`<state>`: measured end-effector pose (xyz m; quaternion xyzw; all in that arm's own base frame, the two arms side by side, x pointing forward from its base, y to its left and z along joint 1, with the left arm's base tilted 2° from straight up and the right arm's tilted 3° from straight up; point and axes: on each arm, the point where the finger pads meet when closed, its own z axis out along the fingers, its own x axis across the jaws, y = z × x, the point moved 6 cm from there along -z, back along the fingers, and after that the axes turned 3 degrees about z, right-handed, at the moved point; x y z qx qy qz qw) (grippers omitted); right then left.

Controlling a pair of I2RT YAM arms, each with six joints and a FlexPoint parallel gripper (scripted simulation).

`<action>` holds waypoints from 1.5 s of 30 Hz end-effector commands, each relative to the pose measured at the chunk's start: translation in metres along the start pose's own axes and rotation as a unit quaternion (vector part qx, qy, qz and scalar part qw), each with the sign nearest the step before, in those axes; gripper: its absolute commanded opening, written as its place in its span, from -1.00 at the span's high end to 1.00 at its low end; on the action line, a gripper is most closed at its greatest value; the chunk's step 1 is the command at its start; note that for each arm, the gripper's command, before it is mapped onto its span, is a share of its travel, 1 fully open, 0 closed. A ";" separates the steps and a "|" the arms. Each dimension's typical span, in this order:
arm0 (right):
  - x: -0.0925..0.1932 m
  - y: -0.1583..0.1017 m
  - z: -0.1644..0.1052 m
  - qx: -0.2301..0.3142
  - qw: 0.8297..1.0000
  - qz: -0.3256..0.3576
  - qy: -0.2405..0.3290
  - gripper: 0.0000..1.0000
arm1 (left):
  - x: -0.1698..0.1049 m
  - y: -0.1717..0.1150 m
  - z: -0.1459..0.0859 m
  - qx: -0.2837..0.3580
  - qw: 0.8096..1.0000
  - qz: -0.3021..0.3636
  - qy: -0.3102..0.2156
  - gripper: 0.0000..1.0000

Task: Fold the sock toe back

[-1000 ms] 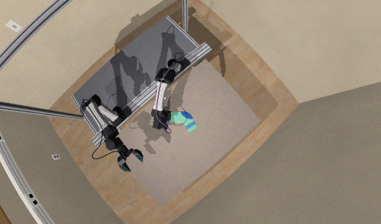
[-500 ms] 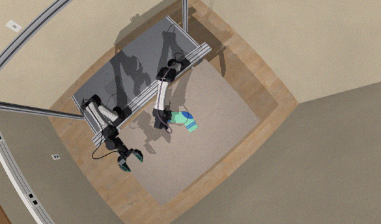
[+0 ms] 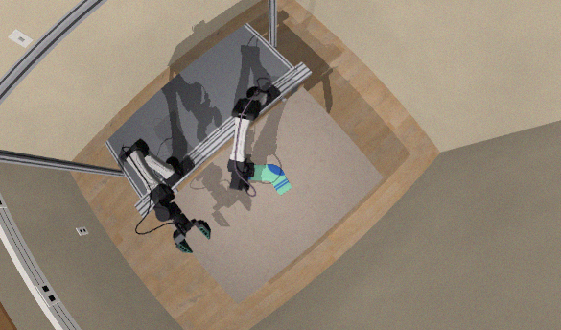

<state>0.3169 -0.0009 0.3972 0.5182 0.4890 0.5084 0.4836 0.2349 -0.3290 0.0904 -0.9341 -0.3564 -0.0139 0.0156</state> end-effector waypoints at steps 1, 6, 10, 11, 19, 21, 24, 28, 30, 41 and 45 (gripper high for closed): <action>0.001 0.005 -0.002 -0.008 1.000 -0.001 0.002 -1.00 | 0.020 -0.001 -0.024 -0.022 0.999 -0.001 -0.034 0.90; 0.001 0.005 -0.002 -0.008 1.000 -0.001 0.002 -1.00 | 0.026 0.002 -0.009 -0.005 1.000 -0.015 -0.025 0.90; 0.001 0.005 -0.002 -0.008 1.000 -0.001 0.002 -1.00 | 0.012 -0.001 0.000 0.002 1.000 -0.015 -0.027 0.90; 0.001 0.005 -0.002 -0.008 1.000 -0.001 0.002 -1.00 | 0.012 -0.001 -0.001 0.005 1.000 -0.014 -0.027 0.90; 0.001 0.005 -0.002 -0.008 1.000 -0.001 0.002 -1.00 | 0.025 0.000 -0.018 -0.024 0.998 0.002 -0.054 0.90; 0.001 0.005 -0.002 -0.008 1.000 -0.001 0.002 -1.00 | 0.032 0.000 -0.019 -0.016 0.999 -0.013 -0.044 0.90; 0.001 0.005 -0.002 -0.008 1.000 -0.001 0.002 -1.00 | 0.036 0.002 -0.020 -0.022 0.997 0.004 -0.072 0.90; 0.001 0.005 -0.002 -0.008 1.000 -0.001 0.002 -1.00 | 0.051 0.003 -0.013 -0.011 0.995 0.005 -0.097 0.90; 0.001 0.005 -0.002 -0.008 1.000 -0.001 0.002 -1.00 | 0.055 0.004 -0.007 -0.002 0.996 -0.004 -0.093 0.90; 0.001 0.005 -0.002 -0.008 1.000 -0.001 0.002 -1.00 | 0.052 0.001 -0.014 -0.014 0.997 -0.009 -0.078 0.90; 0.001 0.005 -0.002 -0.008 1.000 -0.001 0.002 -1.00 | 0.068 0.004 0.002 0.001 0.990 0.002 -0.141 0.90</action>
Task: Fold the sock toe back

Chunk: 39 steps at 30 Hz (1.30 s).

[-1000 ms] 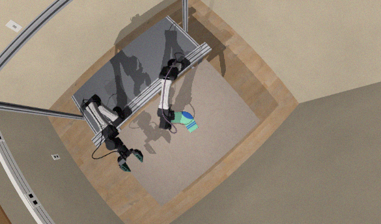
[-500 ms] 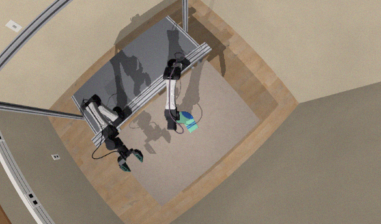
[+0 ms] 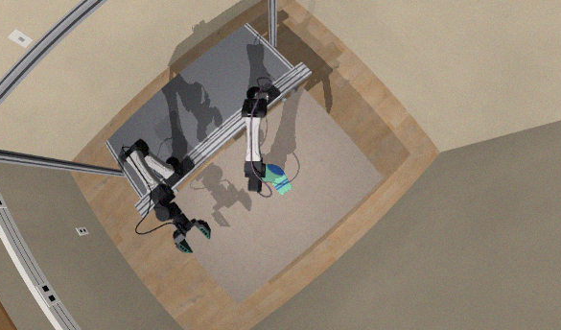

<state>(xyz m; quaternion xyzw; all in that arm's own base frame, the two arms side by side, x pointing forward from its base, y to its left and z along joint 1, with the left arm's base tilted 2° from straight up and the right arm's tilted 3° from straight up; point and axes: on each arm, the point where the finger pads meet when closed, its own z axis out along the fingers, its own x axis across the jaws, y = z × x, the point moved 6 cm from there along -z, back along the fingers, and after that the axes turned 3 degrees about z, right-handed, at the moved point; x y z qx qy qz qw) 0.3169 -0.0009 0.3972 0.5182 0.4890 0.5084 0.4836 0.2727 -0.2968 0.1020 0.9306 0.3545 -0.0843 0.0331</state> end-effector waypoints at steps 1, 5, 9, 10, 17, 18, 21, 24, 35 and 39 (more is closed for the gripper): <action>0.001 0.005 -0.002 -0.008 1.000 -0.001 0.002 -1.00 | 0.024 0.003 0.007 0.012 0.999 -0.002 -0.040 0.90; 0.001 0.005 -0.002 -0.008 1.000 -0.001 0.002 -1.00 | 0.033 0.004 0.008 0.010 0.999 -0.015 -0.034 0.90; 0.001 0.005 -0.002 -0.008 1.000 -0.001 0.002 -1.00 | 0.022 0.001 0.018 0.016 0.999 -0.018 -0.038 0.90; 0.001 0.005 -0.002 -0.008 1.000 -0.001 0.002 -1.00 | 0.022 0.001 0.015 0.021 0.999 -0.008 -0.039 0.90; 0.001 0.005 -0.002 -0.008 1.000 -0.001 0.002 -1.00 | 0.042 0.003 0.010 0.007 0.997 -0.004 -0.082 0.90; 0.001 0.005 -0.002 -0.008 1.000 -0.001 0.002 -1.00 | 0.046 0.003 0.010 0.008 0.996 -0.005 -0.089 0.90; 0.001 0.005 -0.002 -0.008 1.000 -0.001 0.002 -1.00 | 0.057 0.003 0.013 0.009 0.994 -0.006 -0.111 0.90; 0.001 0.005 -0.002 -0.008 1.000 -0.001 0.002 -1.00 | 0.056 0.006 0.015 0.009 0.995 -0.017 -0.093 0.90; 0.001 0.005 -0.002 -0.008 1.000 -0.001 0.002 -1.00 | 0.057 0.002 0.021 0.017 0.996 -0.019 -0.090 0.90; 0.001 0.005 -0.002 -0.008 1.000 -0.001 0.002 -1.00 | 0.072 0.003 0.021 -0.001 0.989 -0.001 -0.151 0.90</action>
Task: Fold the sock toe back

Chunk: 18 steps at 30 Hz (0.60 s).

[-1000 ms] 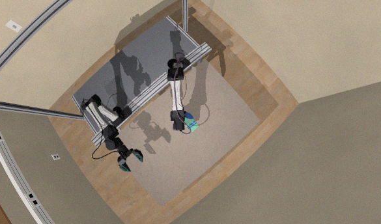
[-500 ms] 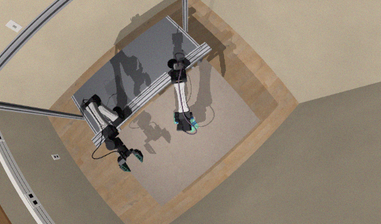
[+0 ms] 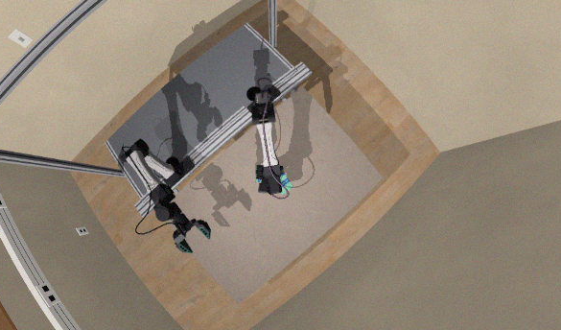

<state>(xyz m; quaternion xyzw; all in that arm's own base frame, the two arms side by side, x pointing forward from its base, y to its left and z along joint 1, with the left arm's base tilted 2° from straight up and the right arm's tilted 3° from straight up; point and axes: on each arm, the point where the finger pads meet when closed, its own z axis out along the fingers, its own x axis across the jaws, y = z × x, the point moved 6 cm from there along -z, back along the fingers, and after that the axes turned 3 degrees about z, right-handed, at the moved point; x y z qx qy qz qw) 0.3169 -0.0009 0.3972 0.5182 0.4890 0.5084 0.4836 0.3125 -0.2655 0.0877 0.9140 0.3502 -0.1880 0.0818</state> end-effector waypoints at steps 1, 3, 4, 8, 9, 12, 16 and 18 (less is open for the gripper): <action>0.001 0.005 -0.002 -0.008 1.000 -0.001 0.002 -1.00 | 0.027 -0.001 0.012 0.008 0.999 -0.001 -0.043 0.90; 0.001 0.005 -0.002 -0.008 1.000 -0.001 0.002 -1.00 | 0.032 -0.002 0.013 0.015 0.999 -0.016 -0.029 0.90; 0.001 0.005 -0.002 -0.008 1.000 -0.001 0.002 -1.00 | 0.031 -0.002 0.015 0.014 0.999 -0.016 -0.026 0.90; 0.001 0.005 -0.002 -0.008 1.000 -0.001 0.002 -1.00 | 0.016 0.001 0.005 0.004 1.000 -0.014 -0.026 0.90; 0.001 0.005 -0.002 -0.008 1.000 -0.001 0.002 -1.00 | 0.019 0.001 0.014 0.015 0.999 -0.018 -0.029 0.90; 0.001 0.005 -0.002 -0.008 1.000 -0.001 0.002 -1.00 | 0.018 0.001 0.009 0.010 0.999 -0.017 -0.028 0.90; 0.001 0.005 -0.002 -0.008 1.000 -0.001 0.002 -1.00 | 0.037 -0.002 0.022 0.003 0.999 -0.005 -0.052 0.90; 0.001 0.005 -0.002 -0.008 1.000 -0.001 0.002 -1.00 | 0.044 -0.004 0.023 0.000 0.998 -0.005 -0.061 0.90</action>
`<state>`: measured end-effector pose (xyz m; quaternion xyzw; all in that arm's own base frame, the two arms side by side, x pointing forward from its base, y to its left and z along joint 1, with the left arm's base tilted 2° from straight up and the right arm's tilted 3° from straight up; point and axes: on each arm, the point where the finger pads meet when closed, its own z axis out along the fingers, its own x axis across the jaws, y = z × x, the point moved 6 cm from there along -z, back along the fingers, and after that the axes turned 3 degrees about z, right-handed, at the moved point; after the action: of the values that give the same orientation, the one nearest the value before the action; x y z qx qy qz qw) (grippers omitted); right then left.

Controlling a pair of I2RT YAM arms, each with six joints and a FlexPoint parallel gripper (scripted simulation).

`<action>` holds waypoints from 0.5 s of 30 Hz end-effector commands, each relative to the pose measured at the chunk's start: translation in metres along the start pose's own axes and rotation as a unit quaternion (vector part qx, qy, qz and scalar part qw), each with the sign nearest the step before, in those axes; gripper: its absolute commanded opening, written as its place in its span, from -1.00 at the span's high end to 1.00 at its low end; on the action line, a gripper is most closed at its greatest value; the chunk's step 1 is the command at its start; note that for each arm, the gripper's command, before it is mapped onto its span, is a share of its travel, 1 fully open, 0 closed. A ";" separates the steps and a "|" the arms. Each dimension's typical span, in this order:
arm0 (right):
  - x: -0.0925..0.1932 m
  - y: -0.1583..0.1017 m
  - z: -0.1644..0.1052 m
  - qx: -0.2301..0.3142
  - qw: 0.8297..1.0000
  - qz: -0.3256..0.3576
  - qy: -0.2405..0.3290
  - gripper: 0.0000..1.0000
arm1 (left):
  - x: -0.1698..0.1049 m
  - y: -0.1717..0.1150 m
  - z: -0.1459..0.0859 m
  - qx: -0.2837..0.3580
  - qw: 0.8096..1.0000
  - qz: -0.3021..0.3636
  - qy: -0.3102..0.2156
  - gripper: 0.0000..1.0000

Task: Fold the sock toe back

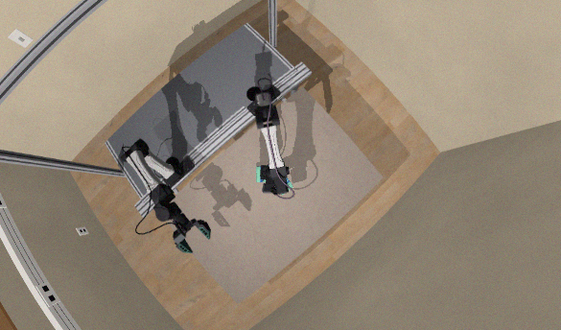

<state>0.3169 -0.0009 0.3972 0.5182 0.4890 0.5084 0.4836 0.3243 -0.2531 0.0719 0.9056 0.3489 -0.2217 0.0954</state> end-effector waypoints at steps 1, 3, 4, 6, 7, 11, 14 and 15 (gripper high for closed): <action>0.001 0.005 -0.002 -0.008 1.000 -0.001 0.002 -1.00 | 0.026 -0.002 0.015 -0.002 1.000 -0.003 -0.028 0.90; 0.001 0.005 -0.002 -0.008 1.000 -0.001 0.002 -1.00 | 0.029 -0.002 0.014 0.005 1.000 -0.012 -0.023 0.90; 0.001 0.005 -0.002 -0.008 1.000 -0.001 0.002 -1.00 | 0.029 -0.008 0.021 0.014 1.000 -0.019 -0.021 0.90; 0.001 0.005 -0.002 -0.008 1.000 -0.001 0.002 -1.00 | 0.029 -0.008 0.021 0.014 1.000 -0.019 -0.021 0.90; 0.001 0.005 -0.002 -0.008 1.000 -0.001 0.002 -1.00 | 0.019 0.003 0.014 -0.002 1.000 -0.012 -0.018 0.90; 0.001 0.005 -0.002 -0.008 1.000 -0.001 0.002 -1.00 | 0.020 0.002 0.019 0.005 1.000 -0.015 -0.020 0.90; 0.001 0.005 -0.002 -0.008 1.000 -0.001 0.002 -1.00 | 0.026 0.000 0.016 0.006 1.000 -0.013 -0.015 0.90; 0.001 0.005 -0.002 -0.008 1.000 -0.001 0.002 -1.00 | 0.032 -0.006 0.026 0.008 0.999 -0.012 -0.030 0.90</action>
<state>0.3169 -0.0009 0.3972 0.5182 0.4890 0.5084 0.4836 0.3285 -0.2467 0.0596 0.9006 0.3514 -0.2356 0.0996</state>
